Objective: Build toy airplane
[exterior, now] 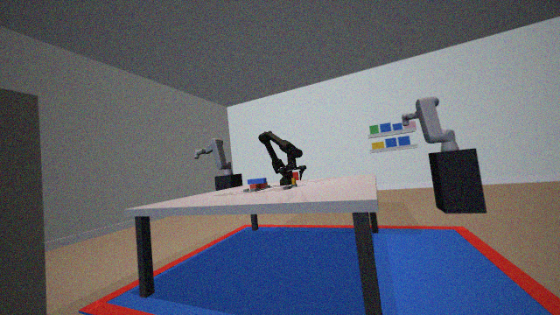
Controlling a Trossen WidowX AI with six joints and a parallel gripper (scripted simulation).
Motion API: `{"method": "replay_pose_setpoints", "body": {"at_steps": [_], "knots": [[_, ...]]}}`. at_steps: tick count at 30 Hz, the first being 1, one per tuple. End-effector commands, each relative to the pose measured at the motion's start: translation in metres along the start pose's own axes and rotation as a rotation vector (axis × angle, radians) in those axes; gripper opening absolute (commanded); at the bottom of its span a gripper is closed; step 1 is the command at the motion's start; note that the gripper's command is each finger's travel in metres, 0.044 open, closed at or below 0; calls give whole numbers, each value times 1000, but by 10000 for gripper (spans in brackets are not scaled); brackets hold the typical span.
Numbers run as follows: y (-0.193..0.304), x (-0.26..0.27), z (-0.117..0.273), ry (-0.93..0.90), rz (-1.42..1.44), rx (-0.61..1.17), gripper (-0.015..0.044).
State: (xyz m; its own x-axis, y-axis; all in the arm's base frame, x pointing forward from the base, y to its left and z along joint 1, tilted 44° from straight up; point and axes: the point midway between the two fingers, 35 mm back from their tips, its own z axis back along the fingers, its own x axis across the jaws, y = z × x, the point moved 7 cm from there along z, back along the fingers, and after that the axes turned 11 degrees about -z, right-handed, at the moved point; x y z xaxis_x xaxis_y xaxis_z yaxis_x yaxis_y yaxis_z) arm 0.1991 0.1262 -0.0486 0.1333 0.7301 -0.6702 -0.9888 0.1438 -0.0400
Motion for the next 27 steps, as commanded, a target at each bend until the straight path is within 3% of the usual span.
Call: {"method": "replay_pose_setpoints", "body": {"at_steps": [1, 6, 21, 27], "knots": [[1, -1, -9, 7, 4, -1, 440], [1, -2, -14, 7, 4, -1, 440], [1, -2, -14, 7, 4, -1, 46], [1, -2, -14, 7, 4, -1, 6]]}}
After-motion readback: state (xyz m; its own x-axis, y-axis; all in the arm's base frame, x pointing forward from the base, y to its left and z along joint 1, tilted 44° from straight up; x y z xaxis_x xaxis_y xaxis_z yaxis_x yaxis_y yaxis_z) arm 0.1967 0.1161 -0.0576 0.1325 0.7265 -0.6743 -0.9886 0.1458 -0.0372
